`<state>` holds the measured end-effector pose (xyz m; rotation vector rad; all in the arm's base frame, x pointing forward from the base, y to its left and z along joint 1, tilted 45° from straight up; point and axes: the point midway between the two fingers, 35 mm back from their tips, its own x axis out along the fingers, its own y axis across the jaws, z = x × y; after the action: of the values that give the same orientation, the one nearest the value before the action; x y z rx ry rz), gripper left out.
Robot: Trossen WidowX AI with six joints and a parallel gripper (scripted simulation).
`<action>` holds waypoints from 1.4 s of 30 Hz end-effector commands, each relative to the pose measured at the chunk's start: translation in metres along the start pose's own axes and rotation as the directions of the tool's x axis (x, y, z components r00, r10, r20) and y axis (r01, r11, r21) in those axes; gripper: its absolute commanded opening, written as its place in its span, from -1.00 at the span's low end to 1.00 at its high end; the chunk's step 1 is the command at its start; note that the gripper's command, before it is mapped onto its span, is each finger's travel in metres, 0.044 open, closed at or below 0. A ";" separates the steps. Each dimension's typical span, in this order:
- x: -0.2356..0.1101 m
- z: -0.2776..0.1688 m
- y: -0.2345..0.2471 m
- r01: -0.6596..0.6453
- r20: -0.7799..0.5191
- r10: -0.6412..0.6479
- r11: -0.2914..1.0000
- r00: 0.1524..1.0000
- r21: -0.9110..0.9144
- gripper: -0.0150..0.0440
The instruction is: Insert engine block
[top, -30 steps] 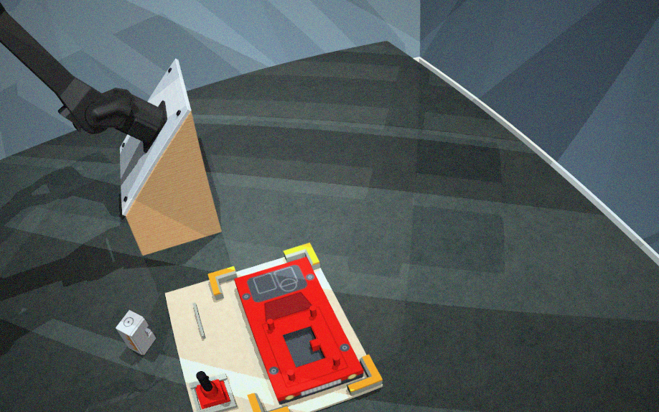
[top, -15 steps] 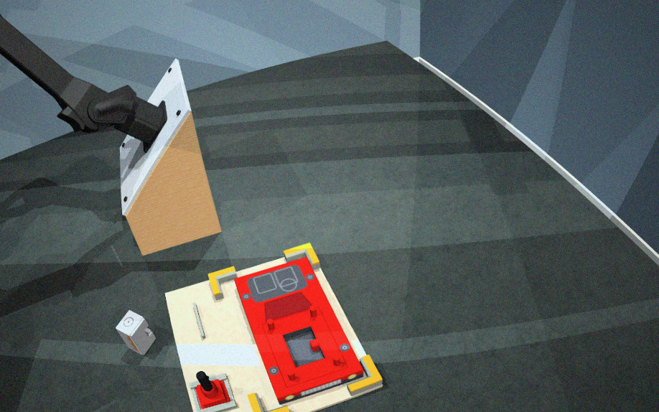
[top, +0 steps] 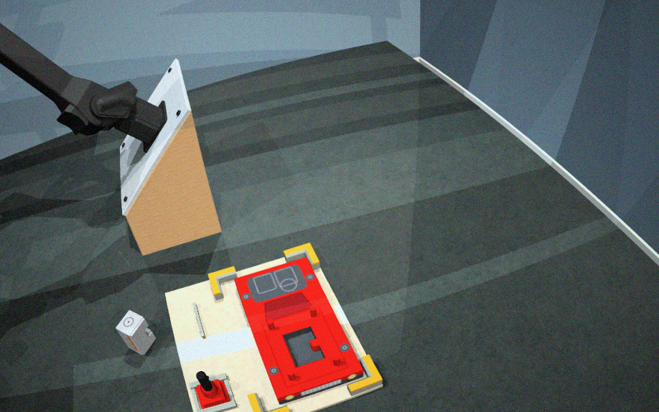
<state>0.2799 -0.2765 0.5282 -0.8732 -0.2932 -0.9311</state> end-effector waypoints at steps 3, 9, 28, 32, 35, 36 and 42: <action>-0.007 -0.034 0.054 -0.118 -0.154 0.122 0.992 0.980 0.037 1.00; -0.023 -0.060 0.104 -0.232 -0.285 0.240 0.971 0.928 0.062 1.00; -0.115 -0.111 0.233 -0.584 -0.574 0.517 0.808 0.635 0.082 1.00; -0.142 -0.119 0.254 -0.653 -0.633 0.546 0.753 0.549 0.083 1.00; -0.163 -0.125 0.267 -0.704 -0.675 0.559 0.705 0.481 0.081 1.00; -0.171 -0.127 0.271 -0.721 -0.689 0.561 0.688 0.459 0.080 1.00; -0.216 -0.137 0.292 -0.815 -0.763 0.559 0.575 0.325 0.074 1.00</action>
<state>0.3755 -0.1834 0.1912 -0.7096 0.8536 -0.4424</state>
